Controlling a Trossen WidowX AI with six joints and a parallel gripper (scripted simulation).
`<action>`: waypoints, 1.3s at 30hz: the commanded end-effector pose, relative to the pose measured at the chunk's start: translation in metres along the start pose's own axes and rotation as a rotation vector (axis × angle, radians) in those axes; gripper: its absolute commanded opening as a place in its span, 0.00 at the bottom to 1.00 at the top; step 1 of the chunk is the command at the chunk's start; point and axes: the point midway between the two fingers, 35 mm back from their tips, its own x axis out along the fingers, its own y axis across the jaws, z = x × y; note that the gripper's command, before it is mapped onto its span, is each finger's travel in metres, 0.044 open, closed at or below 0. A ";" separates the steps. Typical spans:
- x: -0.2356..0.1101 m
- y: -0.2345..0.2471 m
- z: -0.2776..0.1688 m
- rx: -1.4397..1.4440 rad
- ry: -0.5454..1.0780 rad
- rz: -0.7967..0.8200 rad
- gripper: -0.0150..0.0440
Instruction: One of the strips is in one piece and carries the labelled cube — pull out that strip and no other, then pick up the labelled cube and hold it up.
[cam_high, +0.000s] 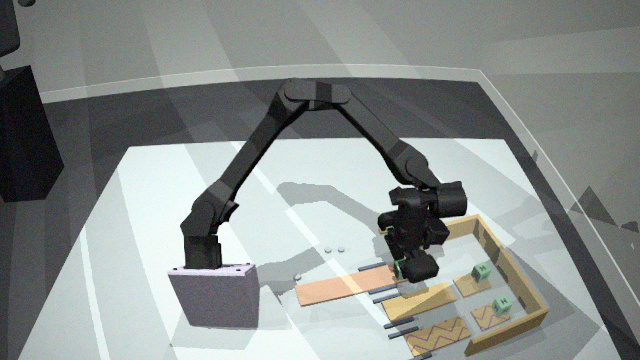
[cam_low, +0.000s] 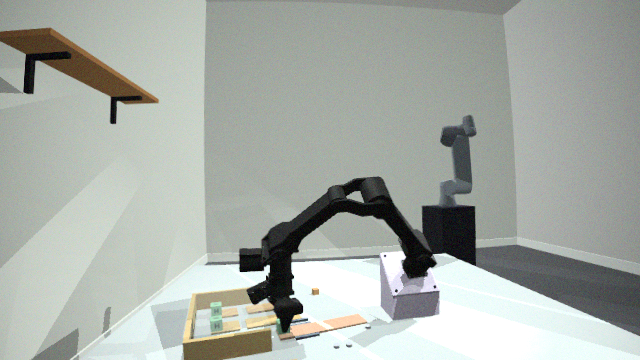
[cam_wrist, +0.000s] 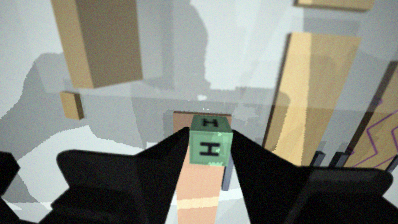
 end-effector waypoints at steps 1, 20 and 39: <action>0.000 0.000 0.000 -0.001 -0.001 0.000 0.48; -0.036 0.001 -0.049 0.005 0.005 0.001 0.25; -0.042 0.003 -0.100 0.009 0.008 0.002 0.25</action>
